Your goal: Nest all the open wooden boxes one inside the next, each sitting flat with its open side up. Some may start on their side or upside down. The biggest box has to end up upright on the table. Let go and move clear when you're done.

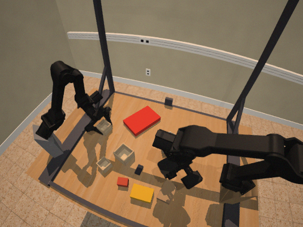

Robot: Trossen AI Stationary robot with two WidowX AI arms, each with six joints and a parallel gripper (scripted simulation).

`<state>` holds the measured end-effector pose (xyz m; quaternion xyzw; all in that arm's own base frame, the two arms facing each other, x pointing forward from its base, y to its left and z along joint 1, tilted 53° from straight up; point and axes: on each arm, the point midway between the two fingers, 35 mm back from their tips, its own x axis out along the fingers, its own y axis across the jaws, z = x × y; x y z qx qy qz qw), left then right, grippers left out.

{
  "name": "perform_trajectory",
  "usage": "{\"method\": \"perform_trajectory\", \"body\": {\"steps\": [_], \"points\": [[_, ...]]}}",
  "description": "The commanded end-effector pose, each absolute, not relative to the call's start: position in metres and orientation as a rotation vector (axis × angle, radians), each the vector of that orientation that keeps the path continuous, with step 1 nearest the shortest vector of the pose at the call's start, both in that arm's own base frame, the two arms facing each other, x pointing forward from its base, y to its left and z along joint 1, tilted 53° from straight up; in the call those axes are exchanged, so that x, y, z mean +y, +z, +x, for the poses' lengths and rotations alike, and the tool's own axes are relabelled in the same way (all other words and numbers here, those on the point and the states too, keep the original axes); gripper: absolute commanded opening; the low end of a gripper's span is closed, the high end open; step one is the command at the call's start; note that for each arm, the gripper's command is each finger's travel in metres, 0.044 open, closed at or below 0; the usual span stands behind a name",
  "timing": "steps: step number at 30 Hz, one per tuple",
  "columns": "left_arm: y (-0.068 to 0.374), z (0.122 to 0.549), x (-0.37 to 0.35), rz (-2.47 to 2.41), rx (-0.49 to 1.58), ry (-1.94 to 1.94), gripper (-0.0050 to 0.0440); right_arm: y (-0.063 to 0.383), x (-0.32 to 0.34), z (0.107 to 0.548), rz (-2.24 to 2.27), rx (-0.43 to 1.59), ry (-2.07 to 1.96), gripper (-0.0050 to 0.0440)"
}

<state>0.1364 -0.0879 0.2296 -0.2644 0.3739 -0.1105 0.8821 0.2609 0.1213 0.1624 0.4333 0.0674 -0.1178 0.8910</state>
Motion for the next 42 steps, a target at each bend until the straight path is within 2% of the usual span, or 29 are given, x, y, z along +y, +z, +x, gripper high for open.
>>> {"method": "perform_trajectory", "body": {"steps": [1,19,24,30,37,42], "points": [[0.233,0.135,-0.087,-0.556,0.768,-0.24,0.04,0.171,0.117,0.256,0.925,0.195,-0.227,0.04],[0.233,0.135,-0.087,-0.556,0.768,-0.24,0.04,0.188,0.106,0.239,0.935,0.432,-0.113,0.04],[0.233,0.135,-0.087,-0.556,0.768,-0.24,0.04,0.2,0.099,0.227,0.946,0.589,-0.029,0.04],[0.233,0.135,-0.087,-0.556,0.768,-0.24,0.04,0.2,0.098,0.225,0.942,0.632,-0.016,0.04],[0.233,0.135,-0.087,-0.556,0.768,-0.24,0.04,0.212,0.09,0.212,0.946,0.81,0.075,0.04],[0.233,0.135,-0.087,-0.556,0.768,-0.24,0.04,0.212,0.09,0.212,0.947,0.82,0.077,0.04]]}}
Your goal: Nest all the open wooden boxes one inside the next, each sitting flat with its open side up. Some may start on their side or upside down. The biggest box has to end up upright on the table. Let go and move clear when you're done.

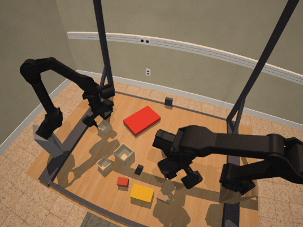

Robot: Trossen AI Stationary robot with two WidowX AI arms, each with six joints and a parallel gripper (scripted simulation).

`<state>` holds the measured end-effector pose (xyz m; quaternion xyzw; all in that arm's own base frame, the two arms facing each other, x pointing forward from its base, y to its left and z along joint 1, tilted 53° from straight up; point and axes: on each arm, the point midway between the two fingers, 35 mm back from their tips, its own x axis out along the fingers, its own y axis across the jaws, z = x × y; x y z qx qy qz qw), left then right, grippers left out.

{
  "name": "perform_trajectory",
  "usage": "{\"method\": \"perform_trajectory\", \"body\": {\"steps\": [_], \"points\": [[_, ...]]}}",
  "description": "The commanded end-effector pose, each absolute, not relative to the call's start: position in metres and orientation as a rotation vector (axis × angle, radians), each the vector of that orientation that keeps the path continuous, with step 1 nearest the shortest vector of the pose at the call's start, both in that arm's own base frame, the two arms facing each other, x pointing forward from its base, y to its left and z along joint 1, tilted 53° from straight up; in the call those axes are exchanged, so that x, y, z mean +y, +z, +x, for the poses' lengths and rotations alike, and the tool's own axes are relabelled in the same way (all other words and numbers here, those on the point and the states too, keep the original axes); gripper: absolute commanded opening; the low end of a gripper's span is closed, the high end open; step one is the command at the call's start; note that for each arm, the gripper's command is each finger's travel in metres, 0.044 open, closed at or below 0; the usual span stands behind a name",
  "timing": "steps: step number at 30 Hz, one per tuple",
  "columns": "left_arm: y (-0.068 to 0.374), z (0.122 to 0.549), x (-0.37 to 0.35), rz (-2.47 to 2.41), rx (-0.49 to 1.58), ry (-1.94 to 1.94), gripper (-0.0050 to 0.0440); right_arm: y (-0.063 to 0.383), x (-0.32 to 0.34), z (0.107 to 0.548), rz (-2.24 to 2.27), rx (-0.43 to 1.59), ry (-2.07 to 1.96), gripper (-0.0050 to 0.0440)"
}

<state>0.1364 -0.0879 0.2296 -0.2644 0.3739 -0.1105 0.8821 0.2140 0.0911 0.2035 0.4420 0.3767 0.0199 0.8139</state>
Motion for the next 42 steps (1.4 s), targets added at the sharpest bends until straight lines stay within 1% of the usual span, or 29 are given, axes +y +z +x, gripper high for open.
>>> {"method": "perform_trajectory", "body": {"steps": [1,39,42], "points": [[0.233,0.1349,-0.0868,-0.556,0.768,-0.24,0.04,0.212,0.0902,0.2122,0.947,0.82,0.077,0.04],[0.233,0.1349,-0.0868,-0.556,0.768,-0.24,0.04,0.2101,0.09,0.2109,0.949,0.818,0.075,0.04],[0.233,0.1349,-0.0868,-0.556,0.768,-0.24,0.04,0.2143,0.0895,0.2112,0.983,0.813,0.066,0.0328]]}}
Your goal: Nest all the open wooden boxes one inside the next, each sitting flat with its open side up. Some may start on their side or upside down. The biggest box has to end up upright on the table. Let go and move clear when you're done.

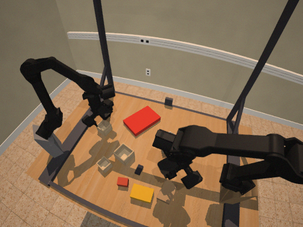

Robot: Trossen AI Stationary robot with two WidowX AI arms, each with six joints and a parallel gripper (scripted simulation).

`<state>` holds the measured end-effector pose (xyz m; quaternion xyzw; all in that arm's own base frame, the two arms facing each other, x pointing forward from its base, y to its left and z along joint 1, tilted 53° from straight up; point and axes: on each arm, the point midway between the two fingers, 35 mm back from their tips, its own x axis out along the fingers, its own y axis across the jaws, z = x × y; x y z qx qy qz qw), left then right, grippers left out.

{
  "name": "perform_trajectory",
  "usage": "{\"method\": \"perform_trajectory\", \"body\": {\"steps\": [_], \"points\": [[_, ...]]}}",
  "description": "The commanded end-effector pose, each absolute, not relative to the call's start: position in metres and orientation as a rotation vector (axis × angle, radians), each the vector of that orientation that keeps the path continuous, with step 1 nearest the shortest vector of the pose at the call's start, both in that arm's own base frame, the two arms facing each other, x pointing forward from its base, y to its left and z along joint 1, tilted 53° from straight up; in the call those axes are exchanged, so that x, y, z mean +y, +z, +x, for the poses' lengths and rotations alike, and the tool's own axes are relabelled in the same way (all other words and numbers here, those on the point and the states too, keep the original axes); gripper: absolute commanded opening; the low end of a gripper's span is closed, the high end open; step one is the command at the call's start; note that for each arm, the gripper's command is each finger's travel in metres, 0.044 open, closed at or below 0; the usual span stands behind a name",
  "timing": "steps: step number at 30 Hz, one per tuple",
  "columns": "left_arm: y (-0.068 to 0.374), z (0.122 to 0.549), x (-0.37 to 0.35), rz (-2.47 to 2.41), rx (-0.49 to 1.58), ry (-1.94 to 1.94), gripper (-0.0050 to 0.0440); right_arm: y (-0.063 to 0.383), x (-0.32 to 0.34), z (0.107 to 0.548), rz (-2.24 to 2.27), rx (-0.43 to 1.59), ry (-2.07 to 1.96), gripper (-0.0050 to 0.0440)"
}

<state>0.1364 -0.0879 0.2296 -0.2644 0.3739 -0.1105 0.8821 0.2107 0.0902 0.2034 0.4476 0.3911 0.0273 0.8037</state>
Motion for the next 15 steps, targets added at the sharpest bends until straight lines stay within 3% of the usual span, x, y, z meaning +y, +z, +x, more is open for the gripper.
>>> {"method": "perform_trajectory", "body": {"steps": [1,12,14,15], "points": [[0.233,0.1349,-0.0868,-0.556,0.768,-0.24,0.04,0.2104,0.0898,0.2106,0.976,0.821,0.064,0.0304],[0.233,0.1349,-0.0868,-0.556,0.768,-0.24,0.04,0.2104,0.0898,0.2106,0.976,0.821,0.064,0.004],[0.233,0.1349,-0.0868,-0.556,0.768,-0.24,0.04,0.2104,0.0898,0.2106,0.976,0.821,0.064,0.004],[0.233,0.1349,-0.0868,-0.556,0.768,-0.24,0.04,0.2104,0.0898,0.2106,0.976,0.821,0.064,0.0016]]}}
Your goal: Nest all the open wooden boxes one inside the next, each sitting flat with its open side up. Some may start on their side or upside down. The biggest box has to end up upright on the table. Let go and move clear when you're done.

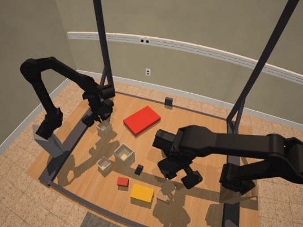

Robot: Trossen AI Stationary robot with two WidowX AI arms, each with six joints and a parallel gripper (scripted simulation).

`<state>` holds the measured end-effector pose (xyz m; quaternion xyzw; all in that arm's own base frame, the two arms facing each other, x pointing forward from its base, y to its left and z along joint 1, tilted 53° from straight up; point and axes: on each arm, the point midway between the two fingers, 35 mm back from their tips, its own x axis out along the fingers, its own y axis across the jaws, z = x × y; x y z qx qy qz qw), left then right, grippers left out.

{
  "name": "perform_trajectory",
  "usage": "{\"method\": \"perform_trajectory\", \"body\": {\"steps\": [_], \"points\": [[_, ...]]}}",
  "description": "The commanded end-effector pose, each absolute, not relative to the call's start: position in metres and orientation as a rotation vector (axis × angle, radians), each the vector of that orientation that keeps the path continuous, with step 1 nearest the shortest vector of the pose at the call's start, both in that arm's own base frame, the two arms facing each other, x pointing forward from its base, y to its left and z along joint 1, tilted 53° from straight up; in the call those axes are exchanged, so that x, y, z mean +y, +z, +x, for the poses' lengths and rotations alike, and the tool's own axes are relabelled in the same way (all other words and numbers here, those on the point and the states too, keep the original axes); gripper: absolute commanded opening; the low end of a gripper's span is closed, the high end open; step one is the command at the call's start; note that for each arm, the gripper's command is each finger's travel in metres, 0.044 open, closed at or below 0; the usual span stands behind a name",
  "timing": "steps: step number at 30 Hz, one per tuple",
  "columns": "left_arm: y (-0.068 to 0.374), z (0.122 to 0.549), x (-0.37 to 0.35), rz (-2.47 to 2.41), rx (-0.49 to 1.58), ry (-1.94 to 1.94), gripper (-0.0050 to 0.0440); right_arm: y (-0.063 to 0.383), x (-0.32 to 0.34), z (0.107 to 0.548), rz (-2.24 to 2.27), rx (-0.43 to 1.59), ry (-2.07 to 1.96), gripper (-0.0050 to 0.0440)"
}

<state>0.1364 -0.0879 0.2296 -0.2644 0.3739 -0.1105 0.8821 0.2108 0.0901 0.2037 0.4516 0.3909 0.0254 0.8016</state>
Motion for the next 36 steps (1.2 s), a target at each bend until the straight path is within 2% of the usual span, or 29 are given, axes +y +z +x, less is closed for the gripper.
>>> {"method": "perform_trajectory", "body": {"steps": [1,10,20,30,34,35,36], "points": [[0.233,0.135,-0.087,-0.556,0.768,-0.24,0.04,0.21,0.09,0.211,0.976,0.821,0.064,0.0],[0.233,0.135,-0.087,-0.556,0.768,-0.24,0.04,0.21,0.09,0.211,0.976,0.821,0.064,0.0],[0.233,0.135,-0.087,-0.556,0.768,-0.24,0.04,0.183,0.104,0.236,0.975,0.836,0.051,-0.0001],[0.233,0.135,-0.087,-0.556,0.768,-0.24,0.04,0.177,0.108,0.243,0.975,0.836,0.051,-0.0005],[0.233,0.135,-0.087,-0.556,0.768,-0.24,0.04,0.179,0.109,0.244,0.974,0.833,0.057,-0.002],[0.233,0.135,-0.087,-0.556,0.768,-0.24,0.04,0.18,0.109,0.244,0.975,0.831,0.058,0.0024],[0.233,0.135,-0.087,-0.556,0.768,-0.24,0.04,0.183,0.108,0.243,0.977,0.822,0.064,0.0048]]}}
